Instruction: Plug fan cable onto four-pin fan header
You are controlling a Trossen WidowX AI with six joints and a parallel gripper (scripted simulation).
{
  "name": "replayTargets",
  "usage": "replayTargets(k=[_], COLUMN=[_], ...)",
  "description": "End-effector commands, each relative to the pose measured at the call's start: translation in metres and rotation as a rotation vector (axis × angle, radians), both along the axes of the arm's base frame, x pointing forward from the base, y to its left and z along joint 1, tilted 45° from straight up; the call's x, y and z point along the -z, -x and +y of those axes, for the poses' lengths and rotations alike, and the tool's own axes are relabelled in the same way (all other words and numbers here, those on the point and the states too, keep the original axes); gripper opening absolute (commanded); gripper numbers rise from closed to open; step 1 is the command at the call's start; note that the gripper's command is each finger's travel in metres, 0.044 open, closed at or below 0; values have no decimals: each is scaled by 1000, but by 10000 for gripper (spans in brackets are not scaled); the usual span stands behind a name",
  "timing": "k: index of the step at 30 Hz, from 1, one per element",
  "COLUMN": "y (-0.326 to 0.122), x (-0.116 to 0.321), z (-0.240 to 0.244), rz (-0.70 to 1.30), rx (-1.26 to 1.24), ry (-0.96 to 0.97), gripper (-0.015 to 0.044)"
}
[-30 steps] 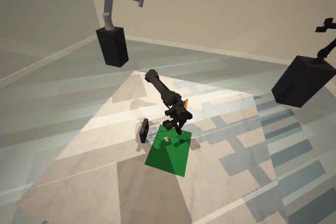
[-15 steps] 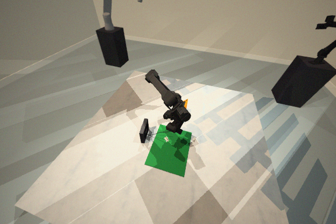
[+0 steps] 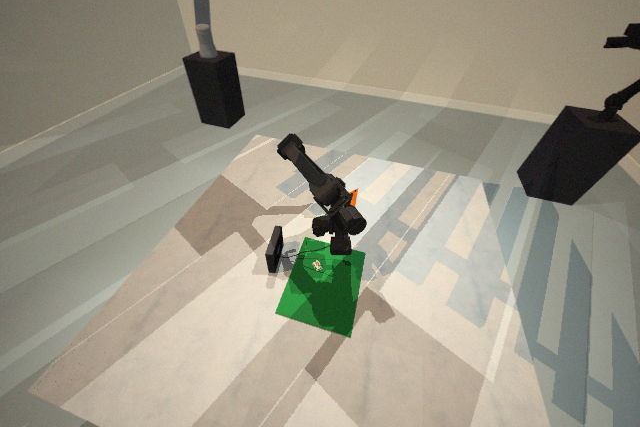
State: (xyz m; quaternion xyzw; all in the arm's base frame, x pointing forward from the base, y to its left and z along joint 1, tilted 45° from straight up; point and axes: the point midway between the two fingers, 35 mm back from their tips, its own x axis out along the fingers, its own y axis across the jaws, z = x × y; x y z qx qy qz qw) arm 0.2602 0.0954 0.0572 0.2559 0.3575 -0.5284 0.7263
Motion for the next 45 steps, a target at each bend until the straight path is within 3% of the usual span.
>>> replayTargets(k=[1,45], y=[-2,-7], x=[0,4], z=[1,7], rz=[84,1080], rx=[-100,-1217], ry=[33,311], gripper=[0,0])
